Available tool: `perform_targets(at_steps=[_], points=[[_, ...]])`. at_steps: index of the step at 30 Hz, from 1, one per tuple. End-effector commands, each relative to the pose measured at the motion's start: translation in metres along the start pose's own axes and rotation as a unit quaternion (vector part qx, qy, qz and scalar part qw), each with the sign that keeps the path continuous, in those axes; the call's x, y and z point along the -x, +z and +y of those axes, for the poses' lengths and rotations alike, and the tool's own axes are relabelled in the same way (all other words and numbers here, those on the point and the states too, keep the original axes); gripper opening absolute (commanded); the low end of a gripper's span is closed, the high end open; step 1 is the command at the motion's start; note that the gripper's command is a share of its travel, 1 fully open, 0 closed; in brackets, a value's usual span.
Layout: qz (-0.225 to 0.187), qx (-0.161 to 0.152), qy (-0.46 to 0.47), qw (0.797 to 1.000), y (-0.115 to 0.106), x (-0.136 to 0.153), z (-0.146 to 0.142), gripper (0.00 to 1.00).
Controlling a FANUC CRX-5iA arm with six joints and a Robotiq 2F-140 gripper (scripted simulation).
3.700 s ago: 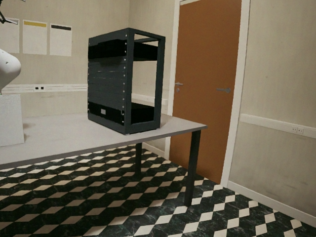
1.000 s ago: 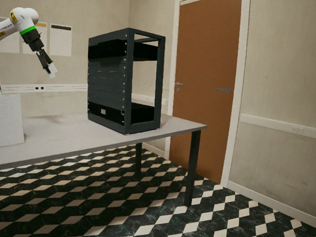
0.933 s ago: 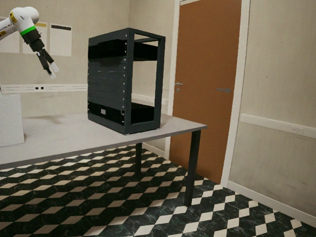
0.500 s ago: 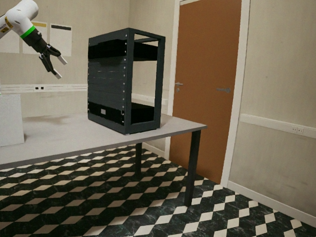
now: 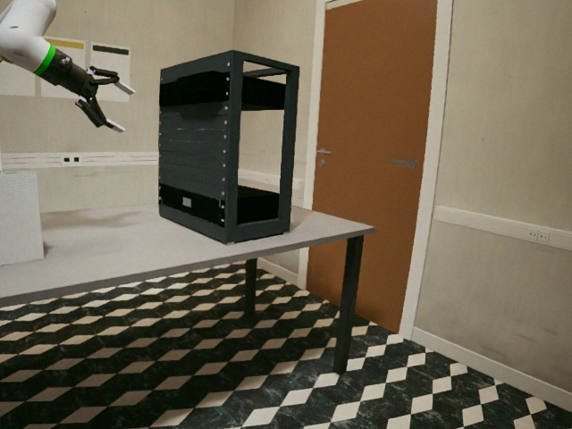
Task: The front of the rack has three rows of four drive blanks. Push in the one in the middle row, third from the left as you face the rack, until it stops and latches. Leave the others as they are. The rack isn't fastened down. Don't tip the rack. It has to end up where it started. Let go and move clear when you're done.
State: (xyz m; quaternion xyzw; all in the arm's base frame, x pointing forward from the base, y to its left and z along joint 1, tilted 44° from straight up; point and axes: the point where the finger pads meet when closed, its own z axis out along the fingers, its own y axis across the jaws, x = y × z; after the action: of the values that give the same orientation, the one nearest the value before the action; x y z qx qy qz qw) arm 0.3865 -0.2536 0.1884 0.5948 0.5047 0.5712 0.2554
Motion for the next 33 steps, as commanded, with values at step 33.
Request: perform_targets(at_steps=[33], points=[[-0.101,0.191,0.165,0.962,-0.067,0.119,0.030,1.00]])
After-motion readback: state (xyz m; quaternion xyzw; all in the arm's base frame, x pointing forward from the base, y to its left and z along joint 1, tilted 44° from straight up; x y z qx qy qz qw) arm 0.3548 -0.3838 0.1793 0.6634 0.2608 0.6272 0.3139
